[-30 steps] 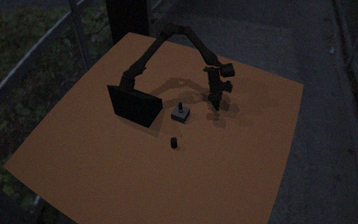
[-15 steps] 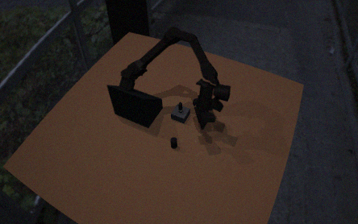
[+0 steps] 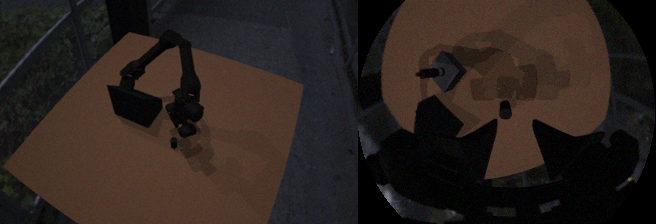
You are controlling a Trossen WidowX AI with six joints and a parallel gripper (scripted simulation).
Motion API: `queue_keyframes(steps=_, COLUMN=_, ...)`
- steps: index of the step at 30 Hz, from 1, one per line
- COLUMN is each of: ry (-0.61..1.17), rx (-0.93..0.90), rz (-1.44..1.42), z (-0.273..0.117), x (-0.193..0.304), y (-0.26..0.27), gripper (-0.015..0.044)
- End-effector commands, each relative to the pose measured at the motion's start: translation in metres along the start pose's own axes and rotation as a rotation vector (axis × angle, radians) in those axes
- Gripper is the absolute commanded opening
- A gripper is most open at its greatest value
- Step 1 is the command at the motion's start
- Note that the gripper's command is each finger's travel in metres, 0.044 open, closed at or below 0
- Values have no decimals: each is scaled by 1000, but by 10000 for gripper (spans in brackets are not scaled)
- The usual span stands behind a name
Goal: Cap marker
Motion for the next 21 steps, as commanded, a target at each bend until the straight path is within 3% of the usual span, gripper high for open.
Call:
queue_keyframes(steps=1, ry=-103, rx=-56, rz=-81, z=-2, x=31, y=6, gripper=252)
queue_keyframes(steps=8, ry=-103, rx=-56, rz=-81, z=-2, x=31, y=6, gripper=252)
queue_keyframes(steps=12, ry=-104, rx=-56, rz=-81, z=30, x=27, y=8, gripper=252)
queue_keyframes(steps=21, ry=-105, rx=-57, rz=-81, z=48, x=24, y=12, gripper=252)
Point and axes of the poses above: the point midway between the two fingers, 35 mm back from their tips, its own z axis out along the fingers, its own y axis across the jaws, x = y × z, the point moved 2 cm from there along -z, back along the fingers, and after that the axes turned 1 degree about z, right-handed, at the moved point
